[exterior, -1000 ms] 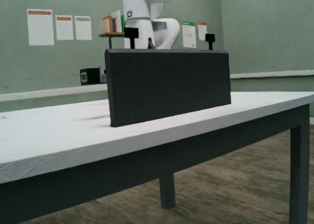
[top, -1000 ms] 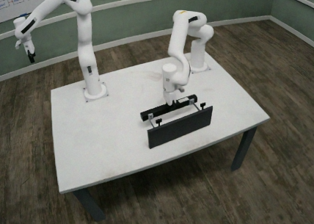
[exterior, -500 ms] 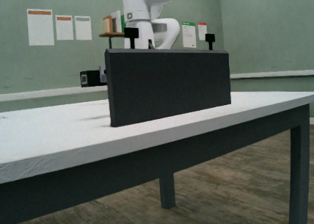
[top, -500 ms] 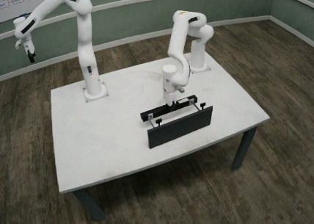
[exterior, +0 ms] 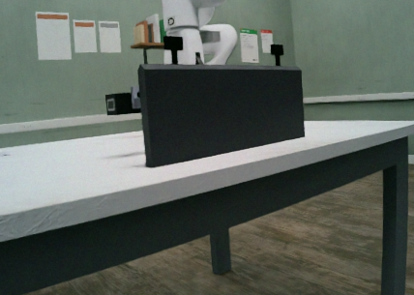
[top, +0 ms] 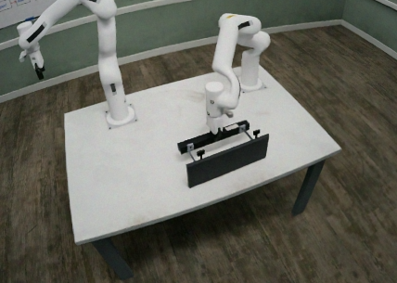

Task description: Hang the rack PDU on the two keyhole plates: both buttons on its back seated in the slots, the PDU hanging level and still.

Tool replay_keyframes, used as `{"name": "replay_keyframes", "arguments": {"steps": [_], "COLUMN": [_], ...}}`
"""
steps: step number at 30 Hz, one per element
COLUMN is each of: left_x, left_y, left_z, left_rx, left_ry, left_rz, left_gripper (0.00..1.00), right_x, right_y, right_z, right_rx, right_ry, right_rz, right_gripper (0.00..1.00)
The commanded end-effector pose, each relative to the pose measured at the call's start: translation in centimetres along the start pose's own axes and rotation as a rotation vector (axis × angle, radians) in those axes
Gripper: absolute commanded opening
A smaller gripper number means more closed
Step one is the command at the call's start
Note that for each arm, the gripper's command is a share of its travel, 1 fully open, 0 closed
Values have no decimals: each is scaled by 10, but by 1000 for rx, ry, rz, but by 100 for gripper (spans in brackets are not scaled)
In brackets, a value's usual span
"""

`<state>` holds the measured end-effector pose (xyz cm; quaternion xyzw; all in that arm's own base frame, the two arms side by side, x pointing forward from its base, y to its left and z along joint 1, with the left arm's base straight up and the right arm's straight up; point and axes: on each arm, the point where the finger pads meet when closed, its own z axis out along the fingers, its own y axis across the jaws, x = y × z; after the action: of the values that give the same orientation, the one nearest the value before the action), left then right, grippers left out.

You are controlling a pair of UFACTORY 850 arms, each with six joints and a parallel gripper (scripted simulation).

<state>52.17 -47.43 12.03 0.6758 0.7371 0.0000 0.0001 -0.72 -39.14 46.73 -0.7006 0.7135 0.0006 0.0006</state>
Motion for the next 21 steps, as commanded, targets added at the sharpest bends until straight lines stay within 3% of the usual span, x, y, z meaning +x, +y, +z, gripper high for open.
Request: {"name": "replay_keyframes", "arguments": {"steps": [1,5,6,21], "left_x": [-1,-1,-1,-1], "left_y": [1,1,1,1], "left_z": [-1,-1,-1,-1], "left_rx": [-2,-2,-2,-2], "left_ry": [-2,-2,-2,-2], "left_rz": [0,0,0,0], "left_gripper": [0,0,100,100], "right_x": [0,0,0,0], "right_y": [0,0,0,0], "right_z": [-1,-1,-1,-1], "right_rx": [0,0,0,0], "right_ry": [2,2,2,2], "right_rz": [0,0,0,0], "right_gripper": [100,100,100,100]}}
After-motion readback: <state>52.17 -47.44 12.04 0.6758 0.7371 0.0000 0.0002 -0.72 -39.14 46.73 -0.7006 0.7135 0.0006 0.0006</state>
